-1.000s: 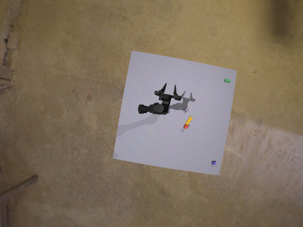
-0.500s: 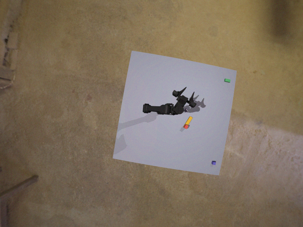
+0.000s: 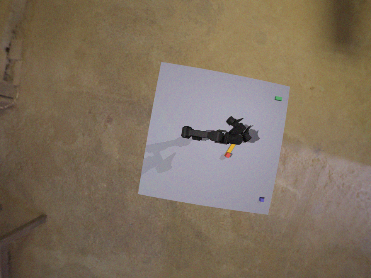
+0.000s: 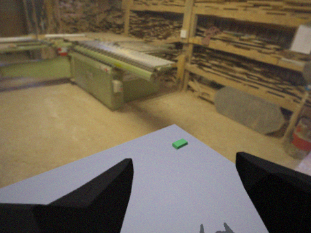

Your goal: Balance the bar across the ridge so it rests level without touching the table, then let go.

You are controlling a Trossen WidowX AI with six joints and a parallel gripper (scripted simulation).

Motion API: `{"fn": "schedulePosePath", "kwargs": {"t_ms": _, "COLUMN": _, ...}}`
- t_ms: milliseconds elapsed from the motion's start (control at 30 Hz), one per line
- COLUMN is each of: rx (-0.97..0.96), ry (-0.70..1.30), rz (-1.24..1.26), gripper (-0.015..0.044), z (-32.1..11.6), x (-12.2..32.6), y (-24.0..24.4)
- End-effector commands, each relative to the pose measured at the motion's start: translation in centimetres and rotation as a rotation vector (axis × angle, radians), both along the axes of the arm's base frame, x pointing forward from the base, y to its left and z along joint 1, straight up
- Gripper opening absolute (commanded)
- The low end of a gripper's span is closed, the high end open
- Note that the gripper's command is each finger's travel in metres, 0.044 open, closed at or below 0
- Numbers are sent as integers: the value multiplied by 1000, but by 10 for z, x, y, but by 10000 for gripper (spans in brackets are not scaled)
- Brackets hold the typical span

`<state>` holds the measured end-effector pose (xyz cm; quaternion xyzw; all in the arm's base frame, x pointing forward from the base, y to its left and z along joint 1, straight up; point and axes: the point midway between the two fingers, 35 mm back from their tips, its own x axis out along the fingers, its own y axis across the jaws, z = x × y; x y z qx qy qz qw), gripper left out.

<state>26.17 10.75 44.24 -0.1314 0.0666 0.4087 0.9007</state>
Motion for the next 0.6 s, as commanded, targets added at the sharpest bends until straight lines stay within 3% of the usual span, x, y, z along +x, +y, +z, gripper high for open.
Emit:
{"fn": "schedulePosePath", "kwargs": {"t_ms": 0, "rx": -75, "ry": 41, "rz": -61, "gripper": 315, "z": -20, "x": 24, "y": -12}}
{"fn": "schedulePosePath", "kwargs": {"t_ms": 567, "rx": -428, "ry": 268, "rz": -184, "gripper": 315, "z": -119, "x": 88, "y": -68}}
